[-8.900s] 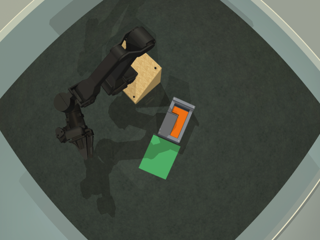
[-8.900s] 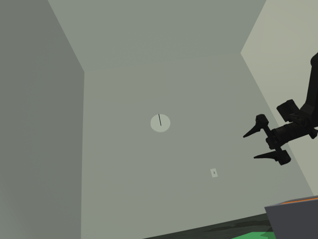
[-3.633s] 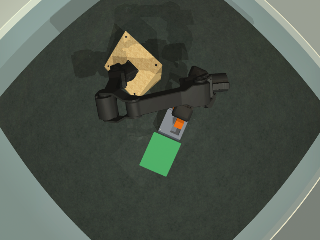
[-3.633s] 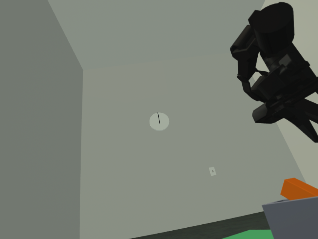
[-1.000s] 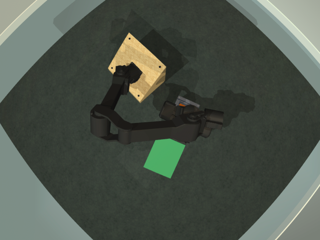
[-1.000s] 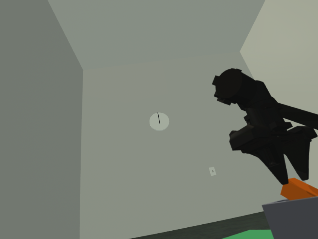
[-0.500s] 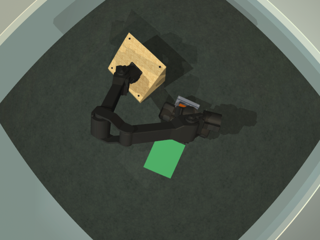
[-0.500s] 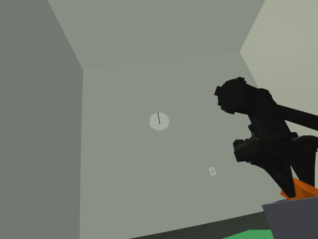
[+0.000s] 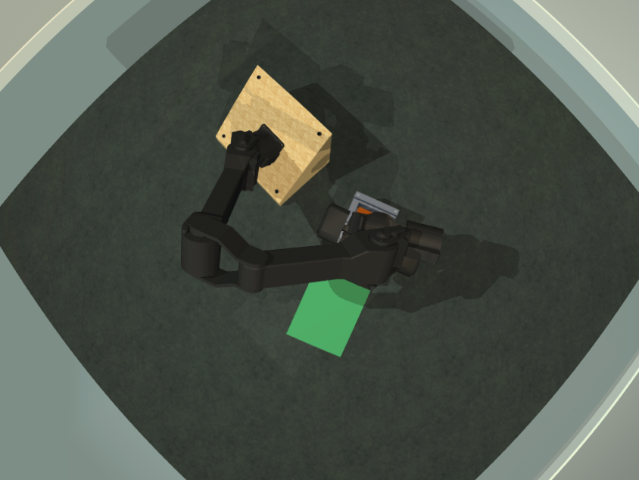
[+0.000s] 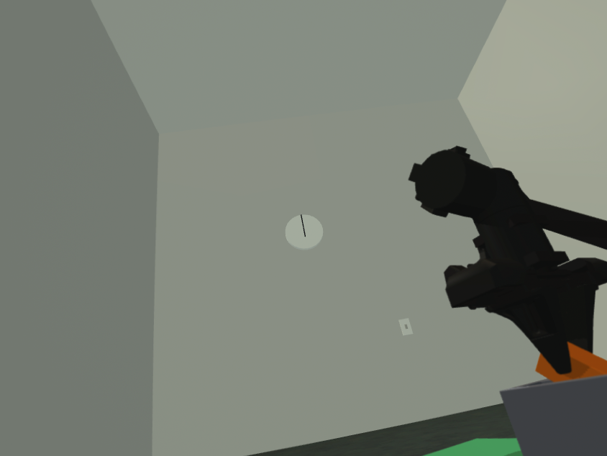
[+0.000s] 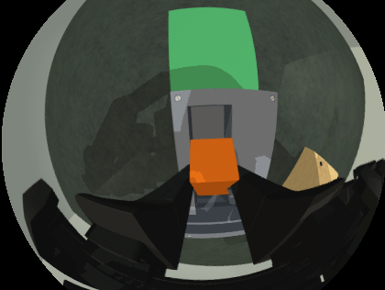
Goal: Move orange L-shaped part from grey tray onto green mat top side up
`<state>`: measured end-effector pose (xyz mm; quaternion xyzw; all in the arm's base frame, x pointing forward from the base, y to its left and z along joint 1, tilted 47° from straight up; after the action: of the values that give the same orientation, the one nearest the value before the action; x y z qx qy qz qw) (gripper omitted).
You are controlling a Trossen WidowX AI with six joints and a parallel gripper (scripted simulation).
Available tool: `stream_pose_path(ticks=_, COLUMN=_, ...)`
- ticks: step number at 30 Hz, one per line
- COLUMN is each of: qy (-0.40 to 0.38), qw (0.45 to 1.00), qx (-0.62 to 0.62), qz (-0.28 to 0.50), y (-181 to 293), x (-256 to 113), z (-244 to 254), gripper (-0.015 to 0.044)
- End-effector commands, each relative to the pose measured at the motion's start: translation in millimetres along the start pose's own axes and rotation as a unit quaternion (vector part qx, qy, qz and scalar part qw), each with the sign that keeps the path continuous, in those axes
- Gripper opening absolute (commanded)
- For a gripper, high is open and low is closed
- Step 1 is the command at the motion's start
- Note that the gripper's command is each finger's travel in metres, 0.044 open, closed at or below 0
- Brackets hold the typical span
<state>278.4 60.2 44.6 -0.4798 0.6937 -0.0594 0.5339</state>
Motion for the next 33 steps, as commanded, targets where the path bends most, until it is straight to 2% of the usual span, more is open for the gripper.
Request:
stream_pose_path(ticks=1, qy=0.000, qw=1.000, qx=0.001, qz=0.000, y=-0.1, x=-0.1, z=-0.2, gripper=0.0000)
stream_pose_path(ticks=33, qy=0.001, qw=1.000, qx=-0.003, qz=-0.001, y=0.4, x=-38.6, z=0.0, gripper=0.0000)
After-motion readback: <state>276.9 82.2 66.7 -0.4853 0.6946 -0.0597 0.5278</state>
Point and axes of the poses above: the point midway between the two fingers, 35 mm back from their tips, its own x axis out along the fingers, its own z axis across the jaws, y = z × x, the point moved 5 cm from there along -x, back along the fingers, and after that the axes turned 14 degrees about -x, right-handed, at the moved point
